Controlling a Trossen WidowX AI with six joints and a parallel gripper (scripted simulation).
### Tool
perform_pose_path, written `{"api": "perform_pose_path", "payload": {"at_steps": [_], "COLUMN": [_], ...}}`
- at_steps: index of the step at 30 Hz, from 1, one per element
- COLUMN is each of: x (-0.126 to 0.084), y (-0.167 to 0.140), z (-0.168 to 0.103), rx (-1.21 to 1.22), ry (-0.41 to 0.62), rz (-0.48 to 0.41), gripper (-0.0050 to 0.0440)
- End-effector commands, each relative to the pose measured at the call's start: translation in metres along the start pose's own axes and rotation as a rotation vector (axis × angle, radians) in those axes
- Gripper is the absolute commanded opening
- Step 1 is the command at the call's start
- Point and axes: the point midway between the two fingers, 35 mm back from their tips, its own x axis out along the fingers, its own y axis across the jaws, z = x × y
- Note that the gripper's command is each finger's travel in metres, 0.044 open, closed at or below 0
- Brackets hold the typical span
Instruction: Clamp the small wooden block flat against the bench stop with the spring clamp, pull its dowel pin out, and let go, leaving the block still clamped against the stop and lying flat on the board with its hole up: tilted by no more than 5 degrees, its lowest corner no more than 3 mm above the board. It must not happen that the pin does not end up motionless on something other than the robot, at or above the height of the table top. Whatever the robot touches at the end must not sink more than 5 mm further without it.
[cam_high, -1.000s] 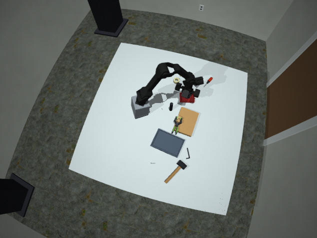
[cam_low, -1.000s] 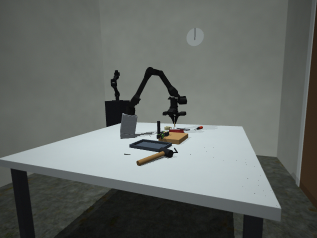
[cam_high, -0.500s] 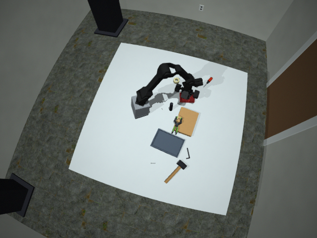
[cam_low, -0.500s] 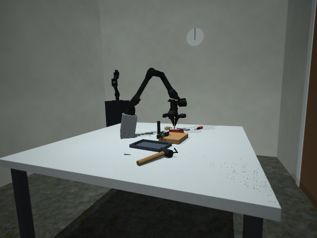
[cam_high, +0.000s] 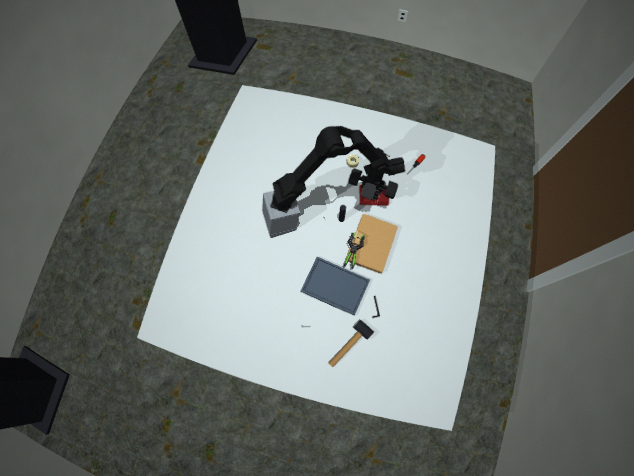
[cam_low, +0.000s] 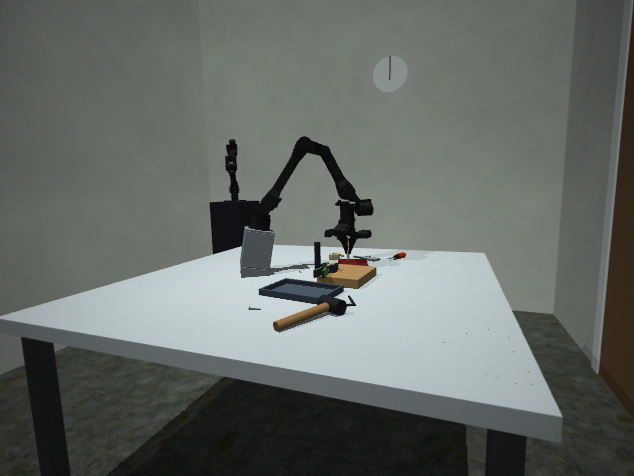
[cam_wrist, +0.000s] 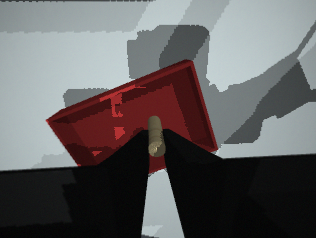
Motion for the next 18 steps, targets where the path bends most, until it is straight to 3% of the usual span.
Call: {"api": "perform_pose_path", "payload": {"at_steps": [1,18], "x": [0.006,0.018], "y": [-0.002,-0.001], "z": [0.002,0.002], "rx": [0.003,0.003], "ry": [-0.008,-0.008], "rz": [-0.008,-0.008], "gripper": [0.0000,0.0000]}}
